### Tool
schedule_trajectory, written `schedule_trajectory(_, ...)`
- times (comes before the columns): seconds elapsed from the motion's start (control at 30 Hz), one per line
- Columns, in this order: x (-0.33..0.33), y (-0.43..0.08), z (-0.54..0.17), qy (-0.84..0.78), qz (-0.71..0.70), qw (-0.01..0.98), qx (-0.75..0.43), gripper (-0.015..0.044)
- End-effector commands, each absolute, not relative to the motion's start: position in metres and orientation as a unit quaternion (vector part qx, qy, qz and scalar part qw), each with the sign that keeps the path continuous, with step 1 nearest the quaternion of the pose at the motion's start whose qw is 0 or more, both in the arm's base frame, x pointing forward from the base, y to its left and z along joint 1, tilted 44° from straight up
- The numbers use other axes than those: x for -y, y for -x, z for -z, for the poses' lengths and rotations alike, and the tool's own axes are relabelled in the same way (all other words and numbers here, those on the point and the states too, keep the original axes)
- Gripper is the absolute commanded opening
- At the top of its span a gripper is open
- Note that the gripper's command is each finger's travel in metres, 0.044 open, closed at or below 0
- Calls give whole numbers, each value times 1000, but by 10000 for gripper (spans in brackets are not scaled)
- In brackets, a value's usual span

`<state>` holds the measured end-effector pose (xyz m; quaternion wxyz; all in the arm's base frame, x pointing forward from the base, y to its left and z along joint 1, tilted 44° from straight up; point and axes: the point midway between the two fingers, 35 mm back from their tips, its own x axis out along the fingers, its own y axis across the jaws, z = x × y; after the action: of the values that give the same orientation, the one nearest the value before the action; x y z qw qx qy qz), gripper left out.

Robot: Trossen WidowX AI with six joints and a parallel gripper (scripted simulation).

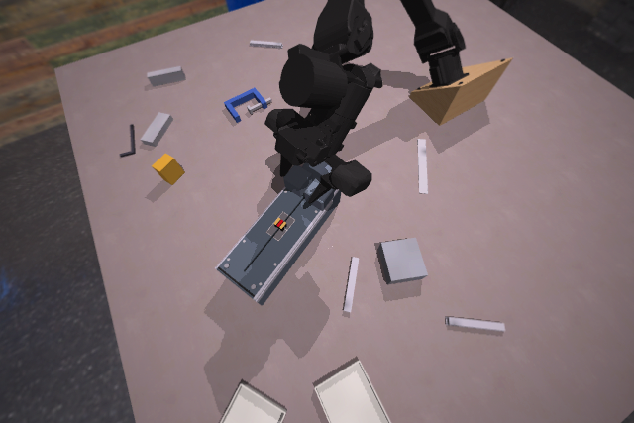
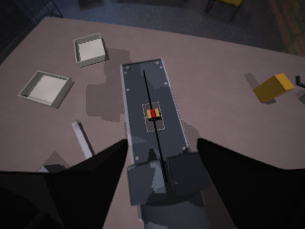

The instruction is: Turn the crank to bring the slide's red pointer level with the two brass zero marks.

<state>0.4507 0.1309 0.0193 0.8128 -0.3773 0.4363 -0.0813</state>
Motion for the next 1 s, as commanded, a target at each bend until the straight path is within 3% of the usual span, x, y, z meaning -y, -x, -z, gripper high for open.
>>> schedule_trajectory(0.0, -131, -451, -19, 377, 82, 813, -436, 440)
schedule_trajectory(0.03, -131, -451, -19, 377, 82, 813, -436, 440)
schedule_trajectory(0.6, -131, -451, -19, 377, 82, 813, -436, 0)
schedule_trajectory(0.97, -131, -451, -19, 377, 82, 813, -436, 0)
